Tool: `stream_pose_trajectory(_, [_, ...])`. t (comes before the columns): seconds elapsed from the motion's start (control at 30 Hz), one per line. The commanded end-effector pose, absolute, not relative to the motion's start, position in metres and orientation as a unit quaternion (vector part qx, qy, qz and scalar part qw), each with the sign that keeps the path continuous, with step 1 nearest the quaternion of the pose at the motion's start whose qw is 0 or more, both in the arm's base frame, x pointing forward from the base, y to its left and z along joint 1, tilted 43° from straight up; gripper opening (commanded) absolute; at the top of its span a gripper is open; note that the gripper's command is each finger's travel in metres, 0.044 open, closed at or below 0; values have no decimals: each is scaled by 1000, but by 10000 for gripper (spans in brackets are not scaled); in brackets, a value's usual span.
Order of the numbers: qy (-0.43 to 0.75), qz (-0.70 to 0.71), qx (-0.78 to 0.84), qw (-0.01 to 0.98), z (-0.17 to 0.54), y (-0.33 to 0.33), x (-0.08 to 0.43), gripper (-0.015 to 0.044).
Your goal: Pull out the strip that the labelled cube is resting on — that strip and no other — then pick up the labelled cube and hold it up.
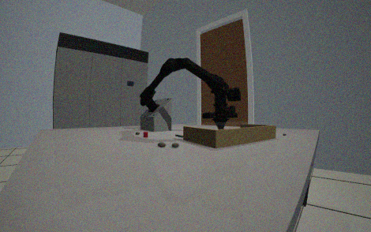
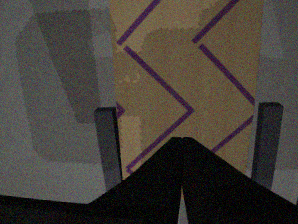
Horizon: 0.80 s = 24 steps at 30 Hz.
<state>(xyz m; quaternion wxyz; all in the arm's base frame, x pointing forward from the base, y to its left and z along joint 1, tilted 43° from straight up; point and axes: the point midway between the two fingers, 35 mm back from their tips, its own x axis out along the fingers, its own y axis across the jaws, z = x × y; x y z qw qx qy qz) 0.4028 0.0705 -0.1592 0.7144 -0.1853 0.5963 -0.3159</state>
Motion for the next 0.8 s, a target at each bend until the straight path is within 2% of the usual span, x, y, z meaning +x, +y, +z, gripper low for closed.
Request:
stream_pose_trajectory(0.0, [603,-316,-189,707,-165,69,389,0])
stream_pose_trajectory(0.77, [604,-316,-189,707,-172,72,356,0])
